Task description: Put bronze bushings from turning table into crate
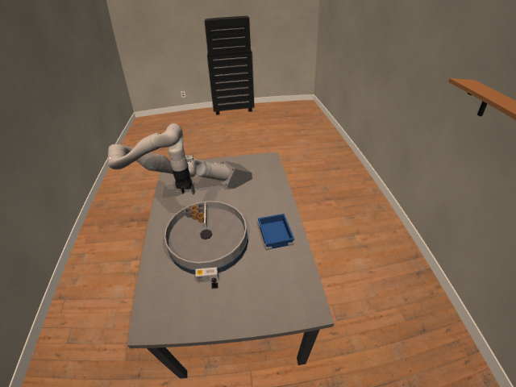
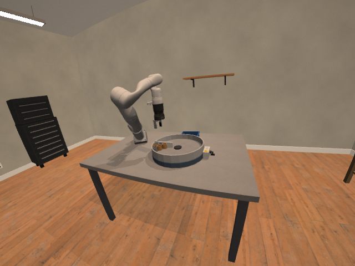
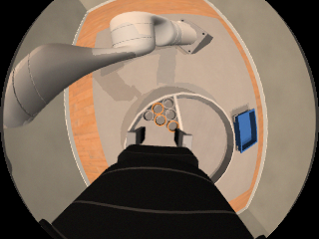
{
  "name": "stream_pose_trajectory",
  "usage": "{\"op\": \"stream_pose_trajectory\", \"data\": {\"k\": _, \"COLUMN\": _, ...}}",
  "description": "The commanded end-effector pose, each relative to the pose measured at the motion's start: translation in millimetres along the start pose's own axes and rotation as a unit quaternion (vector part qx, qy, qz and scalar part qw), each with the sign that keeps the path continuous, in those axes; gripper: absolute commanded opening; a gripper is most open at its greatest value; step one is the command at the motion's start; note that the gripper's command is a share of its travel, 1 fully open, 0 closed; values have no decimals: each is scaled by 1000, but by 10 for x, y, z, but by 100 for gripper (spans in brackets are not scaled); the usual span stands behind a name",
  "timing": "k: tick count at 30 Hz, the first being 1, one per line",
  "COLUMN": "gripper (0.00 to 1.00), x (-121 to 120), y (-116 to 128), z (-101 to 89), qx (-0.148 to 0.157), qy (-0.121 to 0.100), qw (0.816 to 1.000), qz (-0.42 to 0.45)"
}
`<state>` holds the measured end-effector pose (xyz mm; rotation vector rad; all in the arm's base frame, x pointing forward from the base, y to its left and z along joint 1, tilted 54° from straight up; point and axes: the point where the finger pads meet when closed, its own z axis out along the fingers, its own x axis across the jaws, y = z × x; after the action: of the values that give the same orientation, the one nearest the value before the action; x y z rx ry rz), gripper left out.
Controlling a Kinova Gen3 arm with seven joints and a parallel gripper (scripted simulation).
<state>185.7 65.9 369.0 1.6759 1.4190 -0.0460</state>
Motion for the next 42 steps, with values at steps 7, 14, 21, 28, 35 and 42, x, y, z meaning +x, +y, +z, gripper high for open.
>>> {"op": "stream_pose_trajectory", "data": {"k": 7, "gripper": 100, "x": 2, "y": 0, "z": -3, "qx": 0, "qy": 0, "qw": 1000, "qz": 0}}
{"op": "stream_pose_trajectory", "data": {"k": 14, "gripper": 100, "x": 37, "y": -17, "z": 273, "qx": 0, "qy": 2, "qw": 1000, "qz": 2}}
{"op": "stream_pose_trajectory", "data": {"k": 21, "gripper": 100, "x": 60, "y": -29, "z": 456, "qx": 1, "qy": 3, "qw": 1000, "qz": 3}}
{"op": "stream_pose_trajectory", "data": {"k": 28, "gripper": 100, "x": 60, "y": -29, "z": 456, "qx": 1, "qy": 3, "qw": 1000, "qz": 3}}
{"op": "stream_pose_trajectory", "data": {"k": 35, "gripper": 100, "x": 61, "y": -29, "z": 456, "qx": 1, "qy": 3, "qw": 1000, "qz": 3}}
{"op": "stream_pose_trajectory", "data": {"k": 42, "gripper": 100, "x": 61, "y": -29, "z": 456, "qx": 1, "qy": 3, "qw": 1000, "qz": 3}}
